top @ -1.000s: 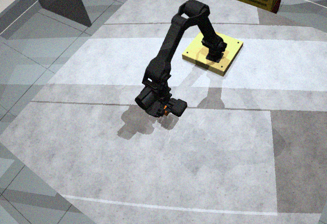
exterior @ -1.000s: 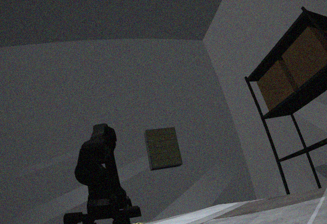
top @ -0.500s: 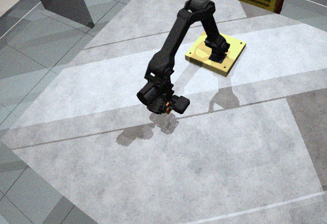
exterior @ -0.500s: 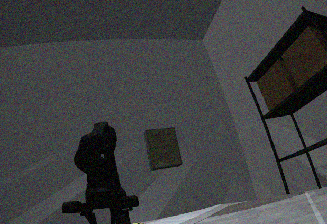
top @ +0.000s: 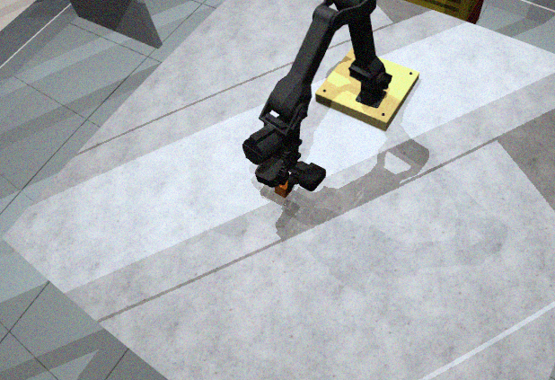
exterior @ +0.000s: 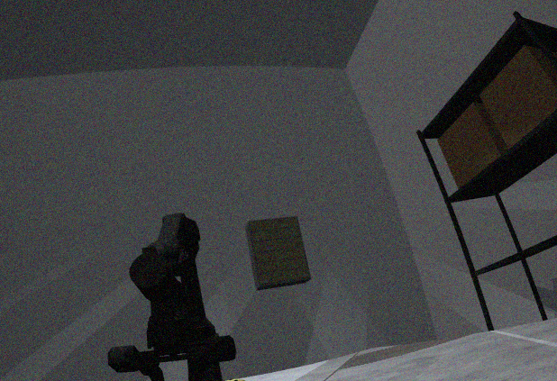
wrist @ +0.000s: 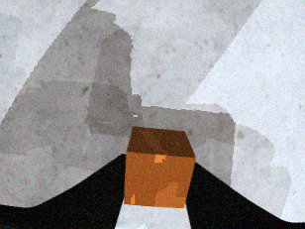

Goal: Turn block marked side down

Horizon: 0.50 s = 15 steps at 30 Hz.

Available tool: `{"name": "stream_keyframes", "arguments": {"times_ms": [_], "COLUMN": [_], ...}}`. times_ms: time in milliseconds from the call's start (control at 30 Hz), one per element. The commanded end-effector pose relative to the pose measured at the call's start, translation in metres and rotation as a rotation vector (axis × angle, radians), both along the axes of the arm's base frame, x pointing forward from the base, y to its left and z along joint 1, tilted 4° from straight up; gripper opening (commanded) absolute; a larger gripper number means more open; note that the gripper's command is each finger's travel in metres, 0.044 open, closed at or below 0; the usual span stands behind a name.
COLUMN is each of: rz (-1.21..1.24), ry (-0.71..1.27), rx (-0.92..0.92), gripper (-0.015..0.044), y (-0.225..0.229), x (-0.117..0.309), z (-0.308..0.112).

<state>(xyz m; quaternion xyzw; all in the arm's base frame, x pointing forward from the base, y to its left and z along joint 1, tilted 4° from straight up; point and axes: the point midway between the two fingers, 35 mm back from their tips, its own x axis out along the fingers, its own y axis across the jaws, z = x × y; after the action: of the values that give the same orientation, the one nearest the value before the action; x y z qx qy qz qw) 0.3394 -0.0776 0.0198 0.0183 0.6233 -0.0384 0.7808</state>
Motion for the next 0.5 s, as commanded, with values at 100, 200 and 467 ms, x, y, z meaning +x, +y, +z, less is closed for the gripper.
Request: {"name": "stream_keyframes", "arguments": {"times_ms": [100, 200, 467], "rz": [0.008, 0.01, 0.016], "ry": [-0.109, -0.156, -0.257], "rx": [-0.005, -0.01, -0.022], "gripper": [0.0, 0.0, 0.0], "y": [0.0004, 0.0006, 0.0013], "x": [-0.0021, -0.0034, -0.007], "z": [-0.0005, -0.0005, 0.0005]}}
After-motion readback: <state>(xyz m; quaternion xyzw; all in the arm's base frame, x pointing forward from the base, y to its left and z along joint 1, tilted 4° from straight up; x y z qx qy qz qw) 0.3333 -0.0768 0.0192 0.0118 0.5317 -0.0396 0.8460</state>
